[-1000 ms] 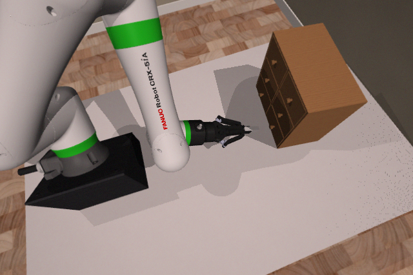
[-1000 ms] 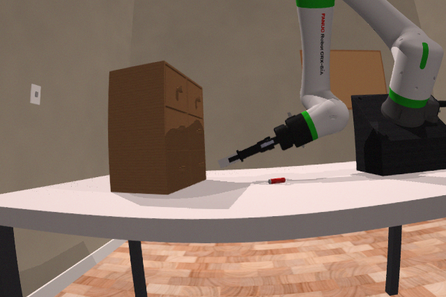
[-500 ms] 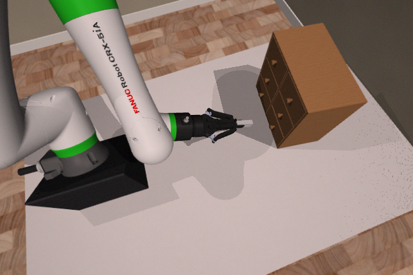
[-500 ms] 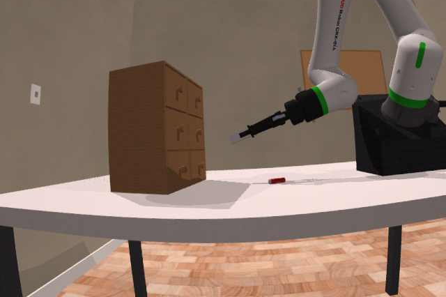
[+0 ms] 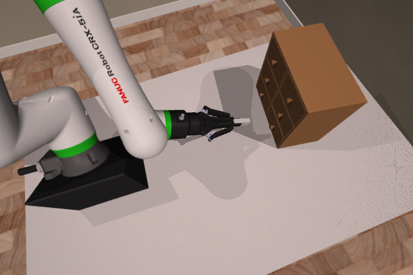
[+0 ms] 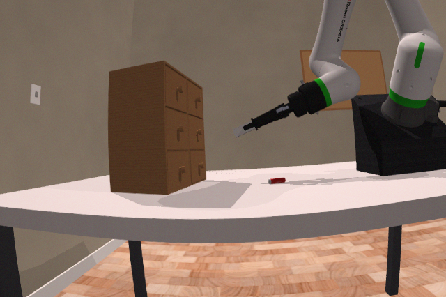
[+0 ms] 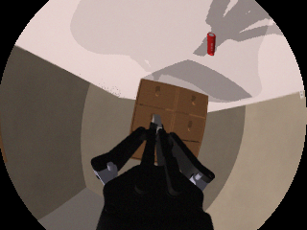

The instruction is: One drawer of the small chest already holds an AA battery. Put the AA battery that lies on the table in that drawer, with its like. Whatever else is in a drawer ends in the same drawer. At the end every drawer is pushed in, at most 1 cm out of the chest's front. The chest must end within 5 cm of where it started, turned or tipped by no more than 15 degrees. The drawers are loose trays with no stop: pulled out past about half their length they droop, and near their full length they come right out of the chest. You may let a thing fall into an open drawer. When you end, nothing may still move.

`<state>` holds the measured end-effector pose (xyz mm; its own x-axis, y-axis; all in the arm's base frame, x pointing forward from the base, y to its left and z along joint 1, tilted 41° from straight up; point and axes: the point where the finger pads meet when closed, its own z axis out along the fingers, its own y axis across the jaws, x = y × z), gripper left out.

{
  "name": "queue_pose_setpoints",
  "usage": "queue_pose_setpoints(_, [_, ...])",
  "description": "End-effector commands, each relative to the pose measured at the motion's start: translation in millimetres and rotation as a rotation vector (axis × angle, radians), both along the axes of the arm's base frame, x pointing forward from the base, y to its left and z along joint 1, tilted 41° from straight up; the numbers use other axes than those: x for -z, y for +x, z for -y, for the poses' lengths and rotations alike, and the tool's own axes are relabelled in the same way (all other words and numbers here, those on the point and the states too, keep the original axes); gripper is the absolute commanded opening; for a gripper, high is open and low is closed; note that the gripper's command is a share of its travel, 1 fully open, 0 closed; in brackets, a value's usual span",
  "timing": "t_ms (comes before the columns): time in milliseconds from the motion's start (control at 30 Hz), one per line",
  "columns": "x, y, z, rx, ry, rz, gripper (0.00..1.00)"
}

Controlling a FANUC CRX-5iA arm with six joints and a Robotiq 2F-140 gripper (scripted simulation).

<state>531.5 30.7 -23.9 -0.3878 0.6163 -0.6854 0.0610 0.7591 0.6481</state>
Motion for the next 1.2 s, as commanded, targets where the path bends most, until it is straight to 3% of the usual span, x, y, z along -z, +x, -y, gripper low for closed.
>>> queue_pose_setpoints(0, [-1.1,-1.9,1.4,-0.014,0.002,-0.017,0.00])
queue_pose_setpoints(800, [-19.1,-23.5,15.5,-0.186,0.018,-0.221,0.00])
queue_pose_setpoints(1167, [-37.7,-45.2,29.6,-0.362,0.034,-0.427,0.00])
